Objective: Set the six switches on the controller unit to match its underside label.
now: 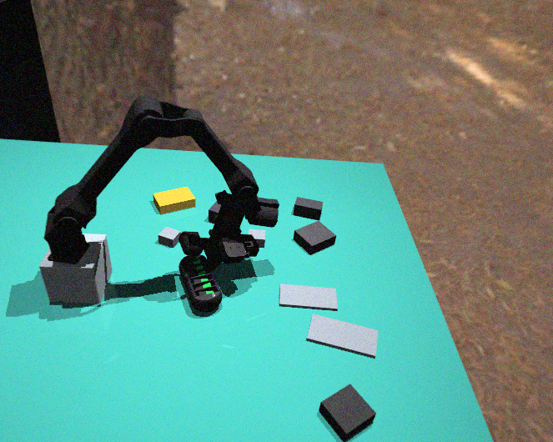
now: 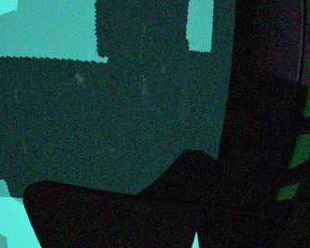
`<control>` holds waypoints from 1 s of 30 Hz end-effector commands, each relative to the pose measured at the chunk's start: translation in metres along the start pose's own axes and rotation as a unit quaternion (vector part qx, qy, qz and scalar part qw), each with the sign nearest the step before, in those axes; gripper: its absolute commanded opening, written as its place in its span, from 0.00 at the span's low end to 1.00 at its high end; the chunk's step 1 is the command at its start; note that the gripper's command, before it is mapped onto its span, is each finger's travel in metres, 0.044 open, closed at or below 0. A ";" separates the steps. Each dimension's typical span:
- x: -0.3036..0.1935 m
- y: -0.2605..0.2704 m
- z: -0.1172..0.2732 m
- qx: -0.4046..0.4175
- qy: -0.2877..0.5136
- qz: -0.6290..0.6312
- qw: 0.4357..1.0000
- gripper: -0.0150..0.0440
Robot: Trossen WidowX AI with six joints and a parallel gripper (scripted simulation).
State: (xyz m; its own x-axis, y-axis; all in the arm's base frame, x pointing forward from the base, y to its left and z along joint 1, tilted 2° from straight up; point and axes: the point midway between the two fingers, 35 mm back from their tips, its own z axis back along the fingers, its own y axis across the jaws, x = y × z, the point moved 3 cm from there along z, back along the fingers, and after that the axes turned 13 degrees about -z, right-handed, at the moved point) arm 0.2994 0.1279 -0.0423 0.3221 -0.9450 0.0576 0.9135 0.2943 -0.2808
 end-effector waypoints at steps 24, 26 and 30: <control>0.008 -0.031 -0.009 -0.003 -0.003 -0.001 1.000 0.25; 0.004 -0.020 -0.002 0.012 0.002 0.000 1.000 0.25; 0.002 -0.008 0.038 0.005 -0.001 -0.001 1.000 0.25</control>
State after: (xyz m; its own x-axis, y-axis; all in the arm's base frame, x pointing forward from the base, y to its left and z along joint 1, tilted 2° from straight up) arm 0.2844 0.1192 -0.0270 0.3228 -0.9448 0.0566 0.9109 0.2939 -0.2897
